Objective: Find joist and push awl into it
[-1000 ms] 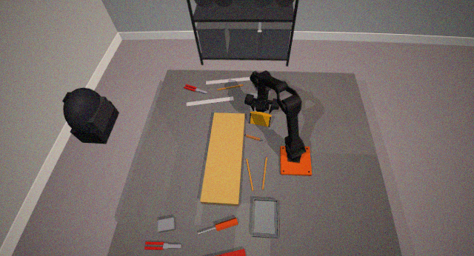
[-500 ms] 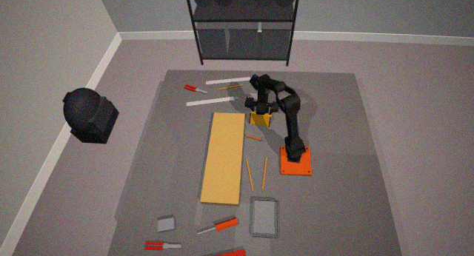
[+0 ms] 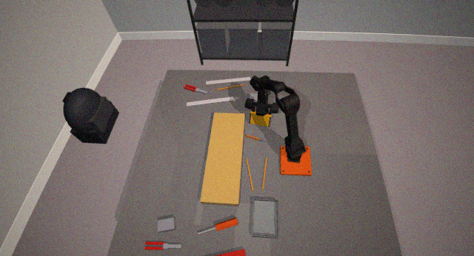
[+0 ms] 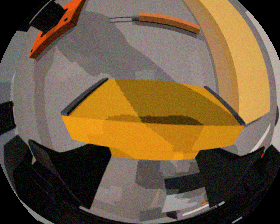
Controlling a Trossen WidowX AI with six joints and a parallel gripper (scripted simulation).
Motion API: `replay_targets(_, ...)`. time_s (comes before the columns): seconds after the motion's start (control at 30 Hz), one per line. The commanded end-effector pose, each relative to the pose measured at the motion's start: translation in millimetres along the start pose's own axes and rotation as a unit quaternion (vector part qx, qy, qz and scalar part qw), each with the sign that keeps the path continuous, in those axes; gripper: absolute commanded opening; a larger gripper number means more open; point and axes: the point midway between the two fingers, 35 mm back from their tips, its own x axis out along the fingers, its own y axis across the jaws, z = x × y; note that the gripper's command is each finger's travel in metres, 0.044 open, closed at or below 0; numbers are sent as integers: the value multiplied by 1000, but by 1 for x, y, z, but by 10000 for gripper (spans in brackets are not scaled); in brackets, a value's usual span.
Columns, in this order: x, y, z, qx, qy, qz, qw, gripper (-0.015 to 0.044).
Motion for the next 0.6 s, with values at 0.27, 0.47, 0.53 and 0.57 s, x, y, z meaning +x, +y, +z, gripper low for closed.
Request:
replay_targets(0.27,-5,-1,0,1,-1,-1,1000,183)
replay_targets(0.47,-16,-1,1,1,-1,-1,1000,25)
replay_targets(0.53,-20,-1,1,1,-1,-1,1000,0)
replay_targets(0.57,-22,-1,1,1,-1,-1,1000,0)
